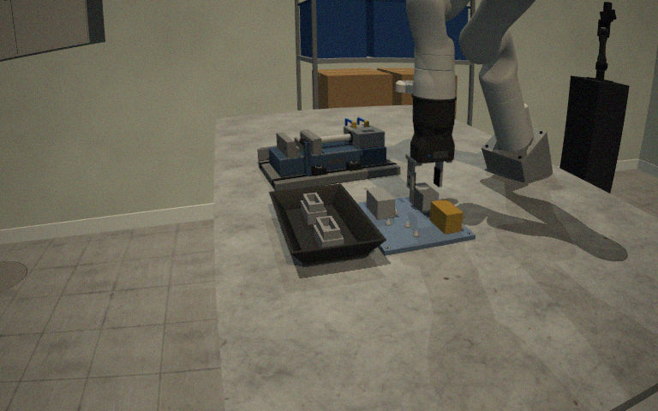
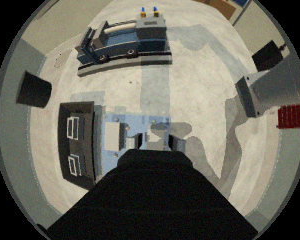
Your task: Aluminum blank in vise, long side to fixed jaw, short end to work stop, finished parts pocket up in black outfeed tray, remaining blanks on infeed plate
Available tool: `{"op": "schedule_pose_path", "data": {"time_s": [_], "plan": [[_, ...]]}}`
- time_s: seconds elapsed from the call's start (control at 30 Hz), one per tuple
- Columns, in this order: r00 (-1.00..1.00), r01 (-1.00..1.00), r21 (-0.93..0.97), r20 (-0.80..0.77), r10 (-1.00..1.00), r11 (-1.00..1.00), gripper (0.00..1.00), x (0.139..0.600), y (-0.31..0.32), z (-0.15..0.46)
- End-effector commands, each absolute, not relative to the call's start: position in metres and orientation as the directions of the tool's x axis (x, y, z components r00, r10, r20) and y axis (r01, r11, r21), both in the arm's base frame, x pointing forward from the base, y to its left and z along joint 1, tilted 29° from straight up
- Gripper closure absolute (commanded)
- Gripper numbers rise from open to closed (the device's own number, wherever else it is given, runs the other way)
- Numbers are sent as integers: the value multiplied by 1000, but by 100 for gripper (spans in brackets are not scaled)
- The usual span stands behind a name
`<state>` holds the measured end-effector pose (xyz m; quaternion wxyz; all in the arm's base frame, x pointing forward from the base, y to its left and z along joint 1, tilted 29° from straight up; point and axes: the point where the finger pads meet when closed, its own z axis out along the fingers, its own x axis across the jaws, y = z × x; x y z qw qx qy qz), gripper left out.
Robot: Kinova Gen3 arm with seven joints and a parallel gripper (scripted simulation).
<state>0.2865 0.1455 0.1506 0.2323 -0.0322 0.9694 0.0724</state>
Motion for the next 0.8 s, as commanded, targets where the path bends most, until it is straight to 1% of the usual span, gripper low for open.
{"op": "schedule_pose_path", "data": {"time_s": [0.0, 0.77], "plan": [[-890, -96, 126, -455, -29, 987, 0, 287, 146, 151], [-890, -96, 126, -454, -29, 987, 0, 287, 146, 149]]}}
